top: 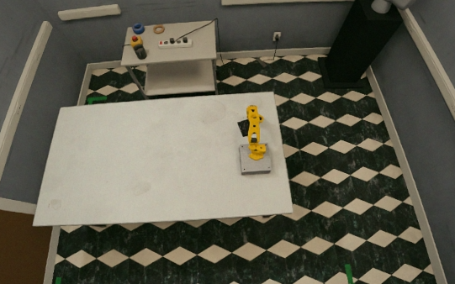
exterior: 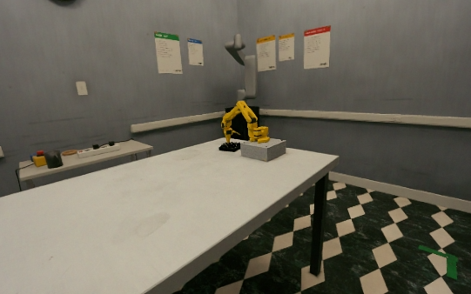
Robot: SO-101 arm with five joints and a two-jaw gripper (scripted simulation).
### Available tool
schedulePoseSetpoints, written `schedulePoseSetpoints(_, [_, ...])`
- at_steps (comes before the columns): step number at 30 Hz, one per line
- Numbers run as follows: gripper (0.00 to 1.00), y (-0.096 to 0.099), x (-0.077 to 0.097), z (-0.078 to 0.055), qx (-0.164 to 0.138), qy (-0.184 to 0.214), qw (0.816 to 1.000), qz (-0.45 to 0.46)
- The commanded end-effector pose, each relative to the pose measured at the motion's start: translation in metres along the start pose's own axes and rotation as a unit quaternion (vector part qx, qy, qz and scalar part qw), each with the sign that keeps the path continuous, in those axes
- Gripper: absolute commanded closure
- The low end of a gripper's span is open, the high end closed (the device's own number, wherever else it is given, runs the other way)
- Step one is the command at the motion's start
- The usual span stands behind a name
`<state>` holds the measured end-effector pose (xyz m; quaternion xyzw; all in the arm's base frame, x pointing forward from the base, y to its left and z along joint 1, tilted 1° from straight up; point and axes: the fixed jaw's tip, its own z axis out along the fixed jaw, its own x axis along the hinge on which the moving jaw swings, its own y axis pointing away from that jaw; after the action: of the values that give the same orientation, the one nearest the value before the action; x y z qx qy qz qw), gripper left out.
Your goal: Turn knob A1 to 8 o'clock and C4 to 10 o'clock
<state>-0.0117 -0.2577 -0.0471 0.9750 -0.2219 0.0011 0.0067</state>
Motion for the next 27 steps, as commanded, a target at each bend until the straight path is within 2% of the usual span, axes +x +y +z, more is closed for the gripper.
schedulePoseSetpoints(1, [0.92,-0.004,-0.004,0.003,0.009,-0.004,1.000,0.000])
schedulePoseSetpoints(13, [0.92,-0.004,-0.004,0.001,0.009,-0.004,1.000,0.000])
schedulePoseSetpoints(27, [0.92,-0.003,-0.003,-0.014,0.009,-0.004,1.000,0.000])
